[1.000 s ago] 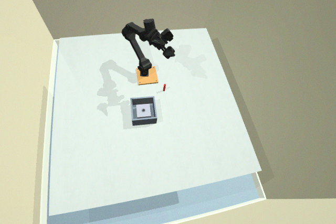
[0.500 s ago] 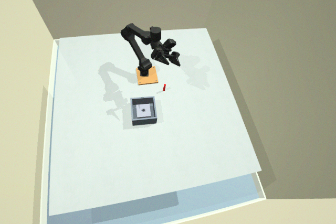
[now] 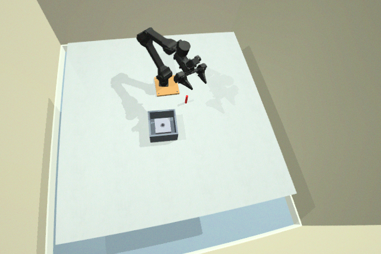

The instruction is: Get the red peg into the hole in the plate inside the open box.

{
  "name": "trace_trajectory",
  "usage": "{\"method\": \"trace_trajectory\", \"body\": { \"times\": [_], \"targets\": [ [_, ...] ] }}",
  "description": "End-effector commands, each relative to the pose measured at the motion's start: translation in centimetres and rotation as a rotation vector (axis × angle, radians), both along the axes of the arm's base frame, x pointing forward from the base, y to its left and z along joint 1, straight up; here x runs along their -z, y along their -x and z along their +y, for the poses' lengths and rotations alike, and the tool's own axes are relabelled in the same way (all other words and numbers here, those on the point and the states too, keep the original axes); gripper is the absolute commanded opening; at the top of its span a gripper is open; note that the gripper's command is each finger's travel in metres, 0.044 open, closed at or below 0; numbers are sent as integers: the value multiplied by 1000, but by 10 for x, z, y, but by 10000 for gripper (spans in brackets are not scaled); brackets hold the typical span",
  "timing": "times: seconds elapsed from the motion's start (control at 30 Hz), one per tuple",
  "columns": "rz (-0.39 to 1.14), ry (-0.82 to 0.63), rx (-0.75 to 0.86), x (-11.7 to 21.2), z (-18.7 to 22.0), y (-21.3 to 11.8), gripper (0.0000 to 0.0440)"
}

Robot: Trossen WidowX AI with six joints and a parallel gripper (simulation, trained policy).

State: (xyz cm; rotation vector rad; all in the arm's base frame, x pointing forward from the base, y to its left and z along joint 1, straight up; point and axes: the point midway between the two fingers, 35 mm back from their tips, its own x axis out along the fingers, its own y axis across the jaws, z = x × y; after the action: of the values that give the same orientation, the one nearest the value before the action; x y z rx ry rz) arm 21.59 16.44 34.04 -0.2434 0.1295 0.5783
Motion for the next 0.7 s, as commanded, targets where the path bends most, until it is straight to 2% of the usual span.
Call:
{"method": "trace_trajectory", "body": {
  "times": [0.0, 0.67],
  "targets": [
    [130, -22, 23, 27, 4, -1, 440],
    [745, -203, 284, 130, -3, 21, 440]
  ]
}}
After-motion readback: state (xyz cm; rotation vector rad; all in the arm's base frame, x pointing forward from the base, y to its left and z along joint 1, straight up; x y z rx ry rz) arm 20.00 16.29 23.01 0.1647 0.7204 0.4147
